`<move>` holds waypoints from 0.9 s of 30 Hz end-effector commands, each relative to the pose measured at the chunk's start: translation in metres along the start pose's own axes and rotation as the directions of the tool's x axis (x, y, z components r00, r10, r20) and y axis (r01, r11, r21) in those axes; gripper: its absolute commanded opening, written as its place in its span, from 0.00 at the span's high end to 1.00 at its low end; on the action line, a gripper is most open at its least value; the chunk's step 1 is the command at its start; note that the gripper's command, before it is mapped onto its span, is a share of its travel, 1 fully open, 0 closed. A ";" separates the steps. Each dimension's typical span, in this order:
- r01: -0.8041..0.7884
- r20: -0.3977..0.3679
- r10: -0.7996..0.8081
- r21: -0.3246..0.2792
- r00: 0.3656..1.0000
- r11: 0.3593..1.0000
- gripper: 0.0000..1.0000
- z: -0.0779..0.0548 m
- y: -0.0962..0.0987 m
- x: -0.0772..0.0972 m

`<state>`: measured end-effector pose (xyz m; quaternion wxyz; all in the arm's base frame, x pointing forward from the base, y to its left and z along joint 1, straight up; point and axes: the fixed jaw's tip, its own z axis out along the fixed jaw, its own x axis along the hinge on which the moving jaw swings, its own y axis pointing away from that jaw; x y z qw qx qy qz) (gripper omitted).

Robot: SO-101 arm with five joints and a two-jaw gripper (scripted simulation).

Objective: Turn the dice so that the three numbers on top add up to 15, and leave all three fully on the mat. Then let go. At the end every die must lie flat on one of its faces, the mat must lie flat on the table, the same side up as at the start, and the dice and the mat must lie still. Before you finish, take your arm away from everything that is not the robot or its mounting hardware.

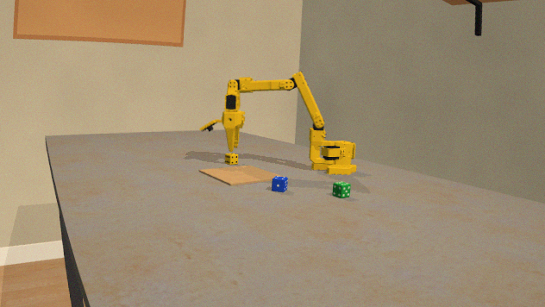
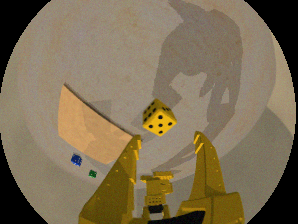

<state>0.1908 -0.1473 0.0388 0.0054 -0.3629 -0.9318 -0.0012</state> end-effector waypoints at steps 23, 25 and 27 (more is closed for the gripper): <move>0.017 0.042 -0.017 -0.003 0.999 1.000 0.69 0.017 0.002 -0.004; 0.017 0.042 -0.017 -0.003 0.999 1.000 0.69 0.017 0.002 -0.004; 0.017 0.042 -0.017 -0.003 0.999 1.000 0.69 0.017 0.002 -0.004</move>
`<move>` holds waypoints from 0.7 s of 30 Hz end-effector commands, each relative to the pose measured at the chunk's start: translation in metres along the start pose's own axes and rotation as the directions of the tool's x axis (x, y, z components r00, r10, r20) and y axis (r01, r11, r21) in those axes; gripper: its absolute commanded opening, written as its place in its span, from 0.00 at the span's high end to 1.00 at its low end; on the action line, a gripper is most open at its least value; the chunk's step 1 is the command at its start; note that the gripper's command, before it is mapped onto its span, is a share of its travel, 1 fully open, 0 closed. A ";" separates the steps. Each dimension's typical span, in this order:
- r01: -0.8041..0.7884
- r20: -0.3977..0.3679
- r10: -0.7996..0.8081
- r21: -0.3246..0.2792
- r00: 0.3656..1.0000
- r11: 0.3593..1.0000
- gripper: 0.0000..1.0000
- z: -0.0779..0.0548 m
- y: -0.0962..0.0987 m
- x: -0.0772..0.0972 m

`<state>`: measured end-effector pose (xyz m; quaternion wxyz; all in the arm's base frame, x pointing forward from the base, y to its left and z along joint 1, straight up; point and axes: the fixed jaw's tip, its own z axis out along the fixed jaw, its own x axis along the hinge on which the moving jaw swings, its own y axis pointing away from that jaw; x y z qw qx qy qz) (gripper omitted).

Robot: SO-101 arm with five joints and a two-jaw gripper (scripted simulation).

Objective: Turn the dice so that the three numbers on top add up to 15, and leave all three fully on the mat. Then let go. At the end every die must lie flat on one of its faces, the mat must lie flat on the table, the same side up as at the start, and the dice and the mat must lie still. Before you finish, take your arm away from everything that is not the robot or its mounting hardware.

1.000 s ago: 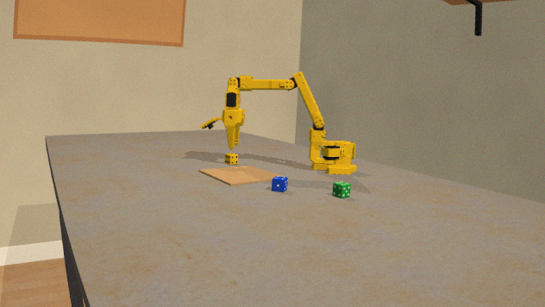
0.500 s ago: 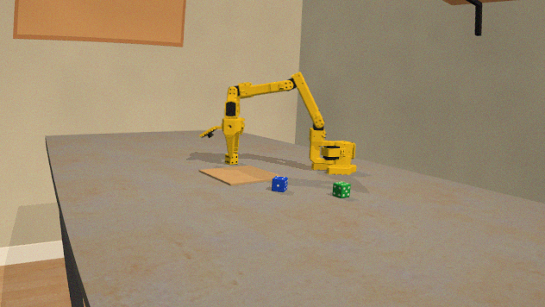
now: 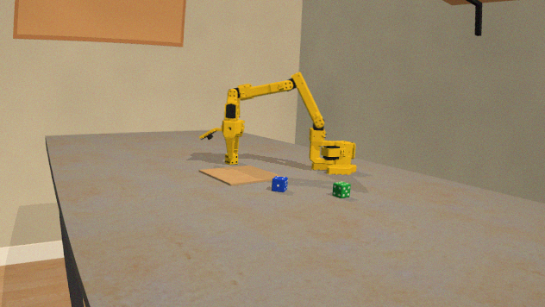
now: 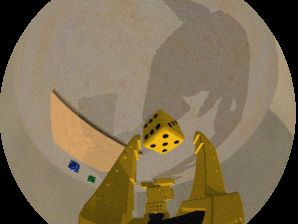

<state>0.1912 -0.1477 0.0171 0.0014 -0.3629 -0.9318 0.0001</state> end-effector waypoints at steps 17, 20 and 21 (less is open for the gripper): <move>0.017 0.034 -0.017 -0.002 0.999 1.000 0.75 -0.005 -0.001 -0.004; 0.017 0.034 -0.017 -0.002 0.999 1.000 0.77 -0.005 -0.003 -0.004; 0.017 0.034 -0.017 -0.002 0.999 1.000 0.78 -0.005 -0.003 -0.004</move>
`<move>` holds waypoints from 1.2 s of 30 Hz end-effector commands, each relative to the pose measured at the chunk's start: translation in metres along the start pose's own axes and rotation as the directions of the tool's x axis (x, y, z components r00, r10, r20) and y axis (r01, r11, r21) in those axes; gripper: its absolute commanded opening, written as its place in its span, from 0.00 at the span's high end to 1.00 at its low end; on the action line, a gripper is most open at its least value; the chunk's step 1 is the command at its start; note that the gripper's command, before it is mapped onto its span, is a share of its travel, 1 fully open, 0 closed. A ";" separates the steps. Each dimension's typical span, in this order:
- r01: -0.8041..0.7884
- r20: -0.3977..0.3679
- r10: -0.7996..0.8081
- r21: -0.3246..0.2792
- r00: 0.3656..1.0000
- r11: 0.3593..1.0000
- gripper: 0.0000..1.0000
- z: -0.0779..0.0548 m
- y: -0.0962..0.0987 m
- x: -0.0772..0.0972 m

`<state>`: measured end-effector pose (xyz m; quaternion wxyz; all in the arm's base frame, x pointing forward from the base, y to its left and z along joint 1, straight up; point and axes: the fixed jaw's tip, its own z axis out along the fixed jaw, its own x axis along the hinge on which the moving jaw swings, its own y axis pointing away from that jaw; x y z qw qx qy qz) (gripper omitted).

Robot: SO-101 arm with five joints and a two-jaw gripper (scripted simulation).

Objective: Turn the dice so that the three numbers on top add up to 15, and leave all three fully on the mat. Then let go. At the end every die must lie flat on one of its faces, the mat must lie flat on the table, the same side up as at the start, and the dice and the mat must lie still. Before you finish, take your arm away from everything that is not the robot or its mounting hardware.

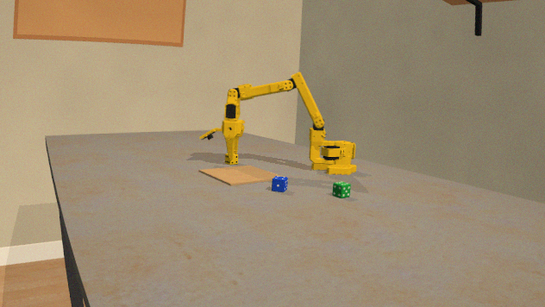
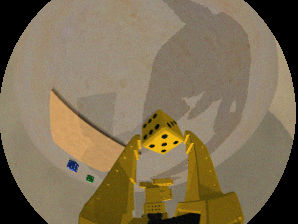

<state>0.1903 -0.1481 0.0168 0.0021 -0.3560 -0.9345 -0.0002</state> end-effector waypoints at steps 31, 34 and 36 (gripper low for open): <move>0.002 0.036 -0.002 -0.001 0.999 1.000 0.89 -0.005 -0.008 -0.004; 0.002 0.036 -0.002 -0.001 0.999 1.000 0.93 -0.005 -0.008 -0.004; 0.002 0.036 -0.002 -0.001 0.999 1.000 0.96 -0.005 -0.008 -0.004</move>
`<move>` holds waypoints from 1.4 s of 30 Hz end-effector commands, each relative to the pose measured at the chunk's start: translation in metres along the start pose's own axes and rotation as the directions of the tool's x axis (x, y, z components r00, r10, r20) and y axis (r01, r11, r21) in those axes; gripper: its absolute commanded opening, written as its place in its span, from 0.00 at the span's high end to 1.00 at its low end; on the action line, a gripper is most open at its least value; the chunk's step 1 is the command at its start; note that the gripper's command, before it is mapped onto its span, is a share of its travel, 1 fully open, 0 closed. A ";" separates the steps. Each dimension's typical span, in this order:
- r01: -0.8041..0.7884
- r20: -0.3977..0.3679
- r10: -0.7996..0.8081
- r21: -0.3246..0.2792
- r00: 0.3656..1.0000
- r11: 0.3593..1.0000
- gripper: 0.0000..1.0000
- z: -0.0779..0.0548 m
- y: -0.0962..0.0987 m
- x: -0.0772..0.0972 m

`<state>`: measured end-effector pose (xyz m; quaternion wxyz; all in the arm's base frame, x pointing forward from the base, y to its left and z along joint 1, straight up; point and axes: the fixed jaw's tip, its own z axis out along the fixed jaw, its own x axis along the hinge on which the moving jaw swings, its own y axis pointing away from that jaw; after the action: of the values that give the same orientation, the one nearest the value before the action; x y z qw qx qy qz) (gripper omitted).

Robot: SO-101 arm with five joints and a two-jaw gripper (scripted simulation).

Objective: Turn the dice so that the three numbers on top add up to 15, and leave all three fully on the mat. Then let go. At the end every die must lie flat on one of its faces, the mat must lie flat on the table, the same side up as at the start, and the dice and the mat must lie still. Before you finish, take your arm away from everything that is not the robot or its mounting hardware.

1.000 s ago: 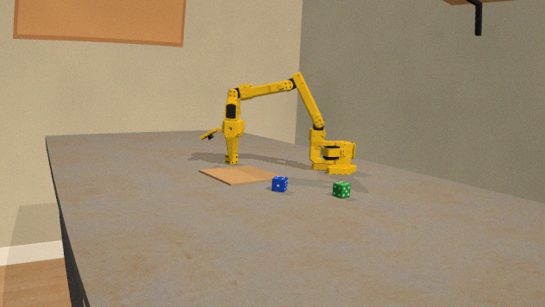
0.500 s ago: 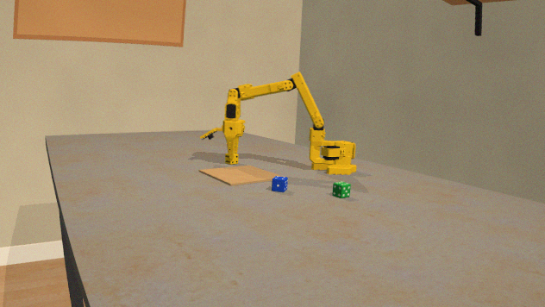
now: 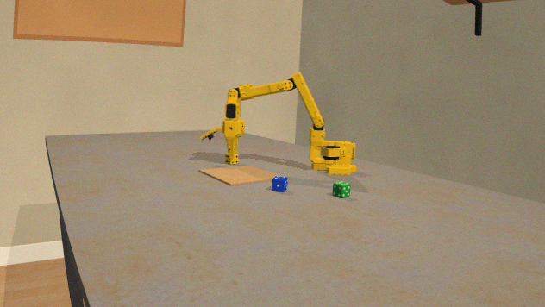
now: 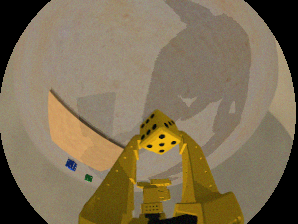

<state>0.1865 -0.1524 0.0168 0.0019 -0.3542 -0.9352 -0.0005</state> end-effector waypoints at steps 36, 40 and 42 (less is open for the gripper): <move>-0.002 0.094 0.002 -0.001 0.996 1.000 1.00 -0.055 -0.002 -0.014; -0.002 0.101 0.002 -0.001 0.995 1.000 1.00 -0.056 -0.002 -0.015; -0.002 0.101 0.002 -0.001 0.995 1.000 1.00 -0.056 -0.002 -0.015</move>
<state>0.1934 -0.1594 0.0616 -0.0218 -0.3553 -0.9345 0.0087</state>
